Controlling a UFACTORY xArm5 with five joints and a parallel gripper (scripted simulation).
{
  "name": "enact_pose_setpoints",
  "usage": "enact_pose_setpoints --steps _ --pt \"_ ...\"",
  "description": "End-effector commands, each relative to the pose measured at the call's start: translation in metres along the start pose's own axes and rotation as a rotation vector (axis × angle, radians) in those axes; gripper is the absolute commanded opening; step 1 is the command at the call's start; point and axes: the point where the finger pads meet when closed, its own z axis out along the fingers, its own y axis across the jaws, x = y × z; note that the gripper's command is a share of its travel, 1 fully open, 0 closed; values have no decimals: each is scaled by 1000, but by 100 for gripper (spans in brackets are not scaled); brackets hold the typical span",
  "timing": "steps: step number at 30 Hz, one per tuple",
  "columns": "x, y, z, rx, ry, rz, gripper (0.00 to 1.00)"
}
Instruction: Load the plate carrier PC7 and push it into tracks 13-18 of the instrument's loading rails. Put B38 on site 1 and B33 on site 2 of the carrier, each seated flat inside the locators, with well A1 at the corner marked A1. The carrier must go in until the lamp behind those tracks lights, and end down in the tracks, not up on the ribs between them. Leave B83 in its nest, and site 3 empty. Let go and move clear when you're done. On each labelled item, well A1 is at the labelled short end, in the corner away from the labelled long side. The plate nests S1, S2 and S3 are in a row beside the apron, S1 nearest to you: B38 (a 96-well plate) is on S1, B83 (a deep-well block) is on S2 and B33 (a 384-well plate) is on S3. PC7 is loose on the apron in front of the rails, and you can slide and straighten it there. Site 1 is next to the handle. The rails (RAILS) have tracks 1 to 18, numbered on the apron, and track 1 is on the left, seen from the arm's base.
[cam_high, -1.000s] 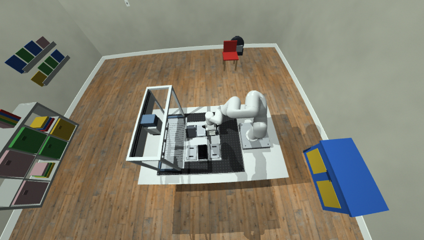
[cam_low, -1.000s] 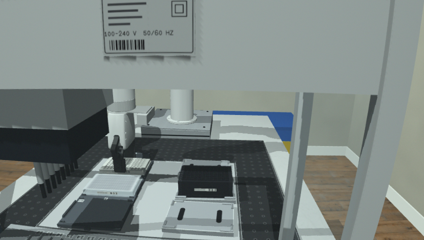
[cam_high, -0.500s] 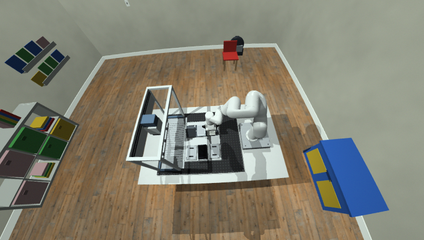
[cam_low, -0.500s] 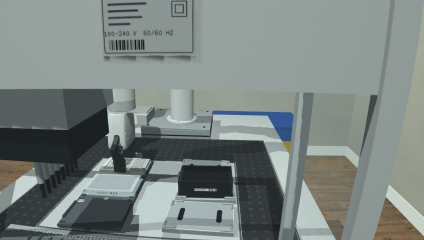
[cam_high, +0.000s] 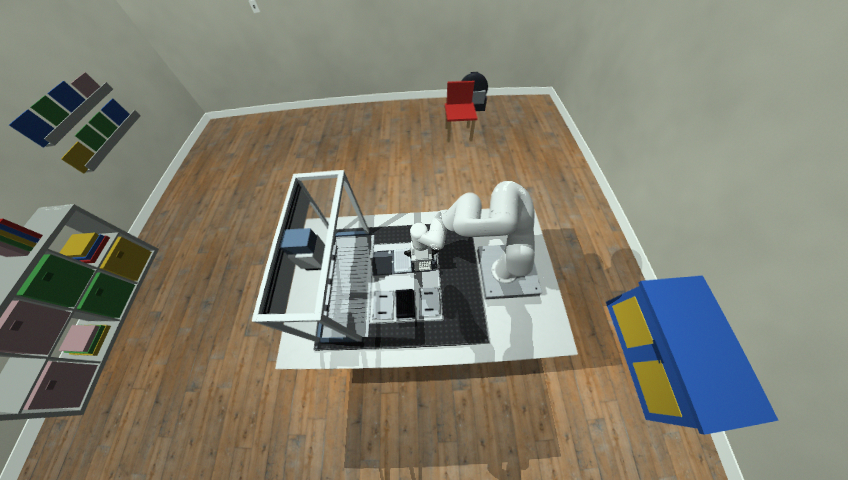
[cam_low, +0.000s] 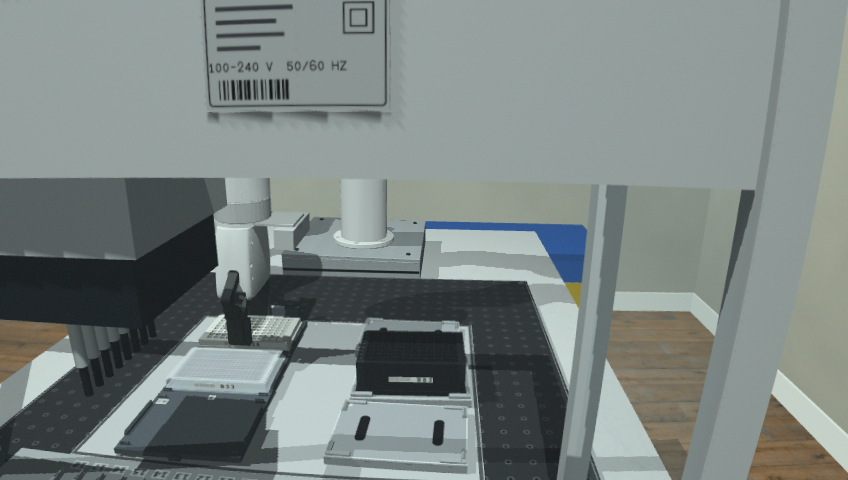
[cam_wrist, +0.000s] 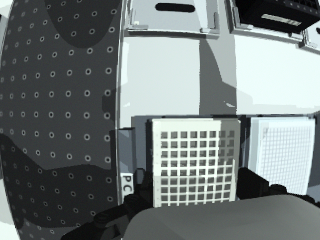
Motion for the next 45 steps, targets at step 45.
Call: enact_pose_setpoints --steps 45 --pt "-2 1 -63 -10 21 0 100"
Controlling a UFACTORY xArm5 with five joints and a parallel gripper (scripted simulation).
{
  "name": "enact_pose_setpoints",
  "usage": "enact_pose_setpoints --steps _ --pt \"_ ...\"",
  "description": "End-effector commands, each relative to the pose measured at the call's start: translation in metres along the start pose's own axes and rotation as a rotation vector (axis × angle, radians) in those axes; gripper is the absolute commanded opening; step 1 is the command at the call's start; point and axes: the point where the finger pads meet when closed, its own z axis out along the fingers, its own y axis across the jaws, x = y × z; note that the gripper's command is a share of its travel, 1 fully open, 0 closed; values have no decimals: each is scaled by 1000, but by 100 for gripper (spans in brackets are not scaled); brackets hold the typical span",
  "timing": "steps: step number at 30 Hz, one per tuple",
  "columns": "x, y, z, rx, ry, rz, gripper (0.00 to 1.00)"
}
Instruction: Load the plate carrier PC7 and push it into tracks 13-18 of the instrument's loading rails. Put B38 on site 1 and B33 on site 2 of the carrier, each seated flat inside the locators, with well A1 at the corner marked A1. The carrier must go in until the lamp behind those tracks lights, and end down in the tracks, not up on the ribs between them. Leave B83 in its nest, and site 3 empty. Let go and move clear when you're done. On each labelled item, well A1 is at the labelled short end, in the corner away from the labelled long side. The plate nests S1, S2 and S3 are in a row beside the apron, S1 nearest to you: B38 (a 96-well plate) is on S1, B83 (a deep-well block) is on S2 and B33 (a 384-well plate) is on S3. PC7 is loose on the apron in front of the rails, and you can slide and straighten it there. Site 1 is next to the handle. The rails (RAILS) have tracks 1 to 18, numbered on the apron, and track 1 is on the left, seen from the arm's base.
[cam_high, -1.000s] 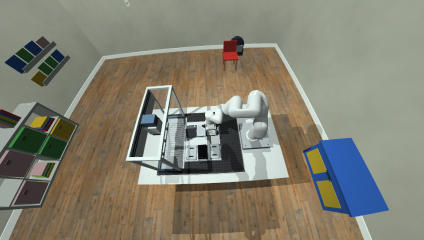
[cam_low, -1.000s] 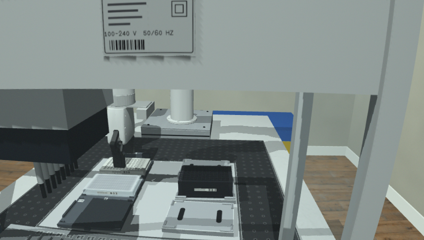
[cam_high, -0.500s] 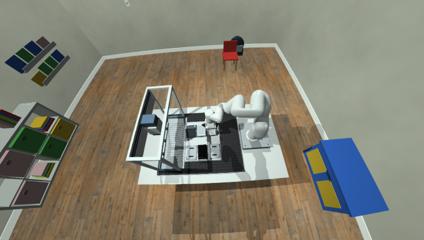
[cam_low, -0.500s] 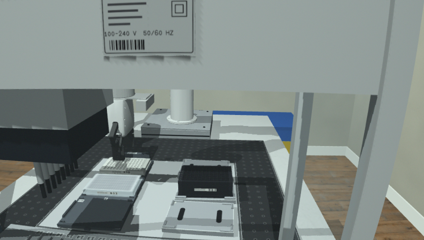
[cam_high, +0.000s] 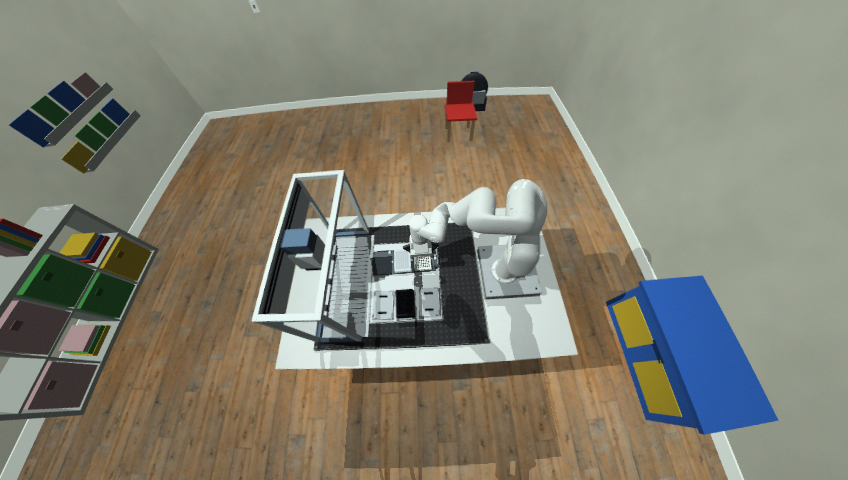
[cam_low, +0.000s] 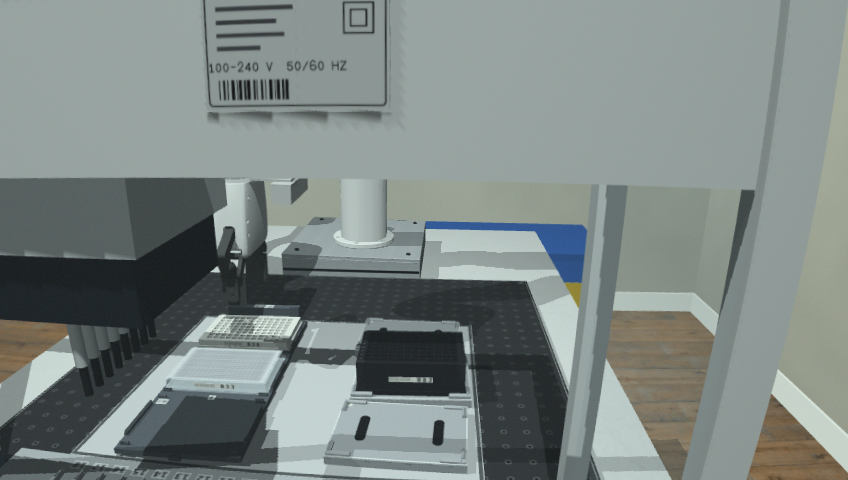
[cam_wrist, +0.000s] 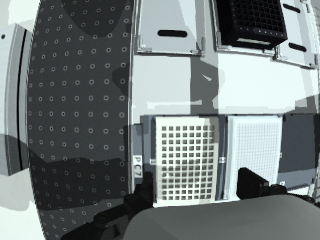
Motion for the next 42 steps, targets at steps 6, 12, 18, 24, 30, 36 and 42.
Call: enact_pose_setpoints --steps 6,12,18,24,30,36,42 --pt "-1 1 -15 -11 21 0 100" --pt "-1 1 -25 -11 21 0 100" --pt "-1 1 -32 -11 21 0 100" --pt "-1 1 -42 -11 21 0 100" --pt "-2 1 -50 -11 21 0 100" --pt "-2 1 -51 -11 21 0 100" --pt "2 5 -51 -10 21 33 100"
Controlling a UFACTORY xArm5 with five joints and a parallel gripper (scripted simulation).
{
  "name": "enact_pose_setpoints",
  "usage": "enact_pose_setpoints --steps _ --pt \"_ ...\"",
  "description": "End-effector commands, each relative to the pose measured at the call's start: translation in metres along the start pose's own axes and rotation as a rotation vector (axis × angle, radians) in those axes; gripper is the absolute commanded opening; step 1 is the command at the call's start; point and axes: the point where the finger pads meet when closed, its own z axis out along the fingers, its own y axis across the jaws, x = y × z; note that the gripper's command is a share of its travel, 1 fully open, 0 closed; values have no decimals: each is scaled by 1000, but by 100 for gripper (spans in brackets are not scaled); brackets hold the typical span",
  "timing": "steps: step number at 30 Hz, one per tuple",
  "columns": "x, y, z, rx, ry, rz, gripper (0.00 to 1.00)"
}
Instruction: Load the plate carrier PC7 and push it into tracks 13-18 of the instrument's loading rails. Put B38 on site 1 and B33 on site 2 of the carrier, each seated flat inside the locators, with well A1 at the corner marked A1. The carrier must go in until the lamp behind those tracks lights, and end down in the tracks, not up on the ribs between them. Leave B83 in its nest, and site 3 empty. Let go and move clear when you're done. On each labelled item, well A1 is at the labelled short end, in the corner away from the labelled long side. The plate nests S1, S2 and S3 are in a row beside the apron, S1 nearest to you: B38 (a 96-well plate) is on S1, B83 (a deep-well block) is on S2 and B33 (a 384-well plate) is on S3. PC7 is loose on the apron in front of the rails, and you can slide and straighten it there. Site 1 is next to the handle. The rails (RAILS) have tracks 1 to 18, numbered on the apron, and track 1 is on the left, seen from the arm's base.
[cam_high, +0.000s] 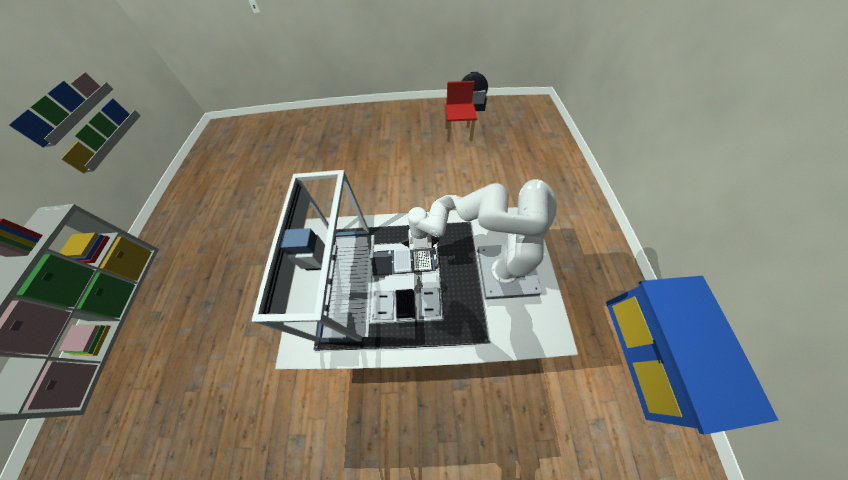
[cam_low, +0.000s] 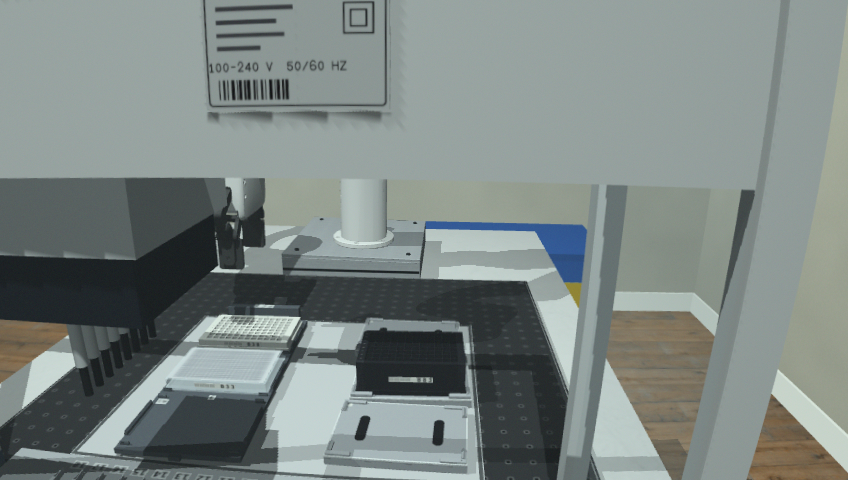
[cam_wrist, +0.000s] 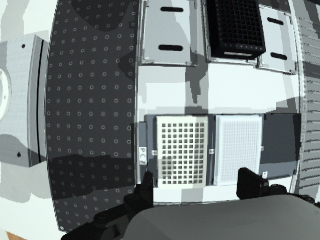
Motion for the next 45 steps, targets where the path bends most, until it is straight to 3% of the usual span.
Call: enact_pose_setpoints --steps 1,32,45 --pt "7 8 -1 -10 21 33 100" --pt "103 103 6 -11 22 33 100" --pt "104 104 6 -11 22 33 100"
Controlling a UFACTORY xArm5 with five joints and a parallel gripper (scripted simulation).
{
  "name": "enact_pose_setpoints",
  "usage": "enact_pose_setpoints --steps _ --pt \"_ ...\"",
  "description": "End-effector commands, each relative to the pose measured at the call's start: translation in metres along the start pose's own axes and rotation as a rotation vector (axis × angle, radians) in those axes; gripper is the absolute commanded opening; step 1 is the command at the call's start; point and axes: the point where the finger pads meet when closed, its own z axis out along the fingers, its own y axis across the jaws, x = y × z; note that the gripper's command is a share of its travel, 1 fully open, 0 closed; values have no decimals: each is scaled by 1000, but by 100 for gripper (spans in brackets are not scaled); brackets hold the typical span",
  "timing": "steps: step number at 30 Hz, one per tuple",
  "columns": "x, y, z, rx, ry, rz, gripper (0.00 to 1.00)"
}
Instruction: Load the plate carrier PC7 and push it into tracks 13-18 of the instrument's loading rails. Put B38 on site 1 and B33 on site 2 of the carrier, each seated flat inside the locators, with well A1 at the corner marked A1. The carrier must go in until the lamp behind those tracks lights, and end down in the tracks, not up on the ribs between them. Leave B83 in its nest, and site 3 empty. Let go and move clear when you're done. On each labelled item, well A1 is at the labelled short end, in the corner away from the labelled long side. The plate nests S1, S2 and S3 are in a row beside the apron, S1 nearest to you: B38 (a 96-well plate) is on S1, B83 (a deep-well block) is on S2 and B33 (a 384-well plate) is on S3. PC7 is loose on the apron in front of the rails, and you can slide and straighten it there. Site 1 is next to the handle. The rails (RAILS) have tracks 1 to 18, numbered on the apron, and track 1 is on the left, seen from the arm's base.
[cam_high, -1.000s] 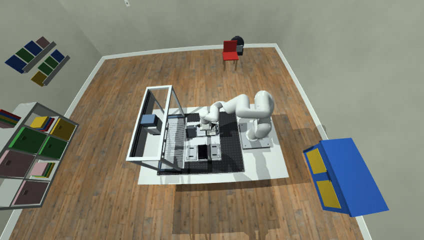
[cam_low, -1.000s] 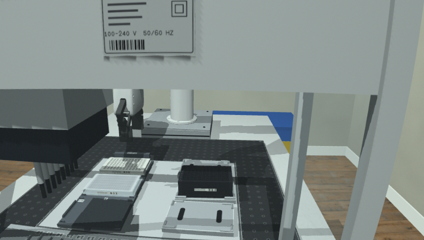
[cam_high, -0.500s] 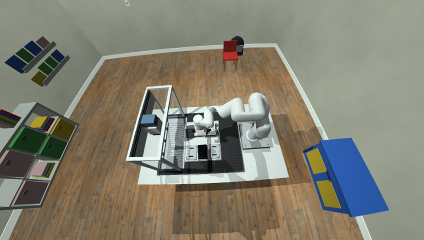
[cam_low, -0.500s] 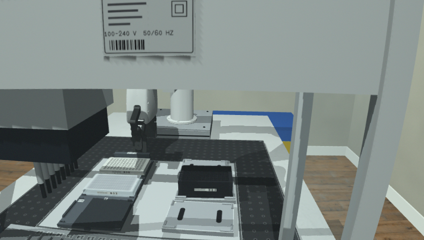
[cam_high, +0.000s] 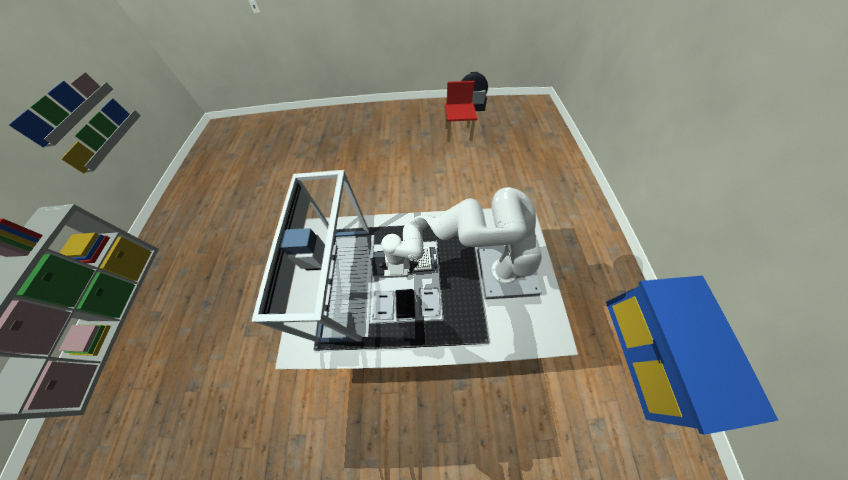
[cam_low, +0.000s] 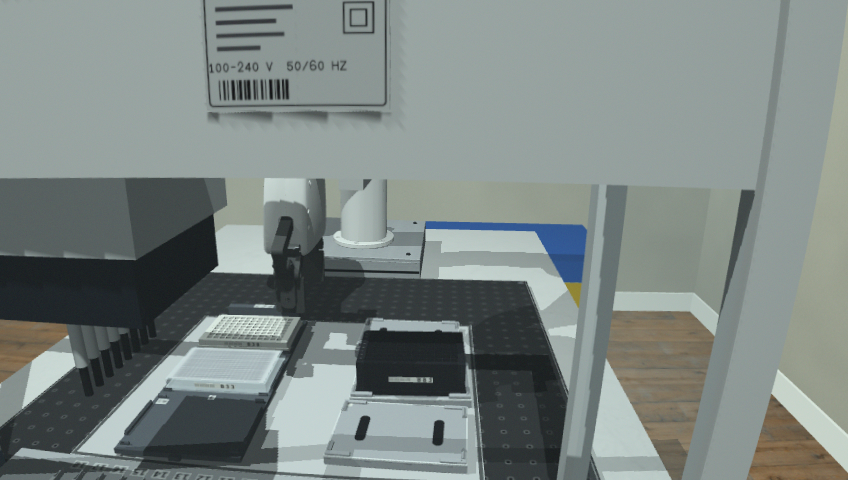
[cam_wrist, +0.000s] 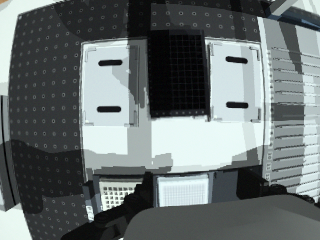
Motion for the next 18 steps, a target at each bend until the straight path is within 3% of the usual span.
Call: enact_pose_setpoints --steps 1,18 --pt "0 1 -2 -4 19 0 100" --pt "1 1 22 -4 19 0 100"
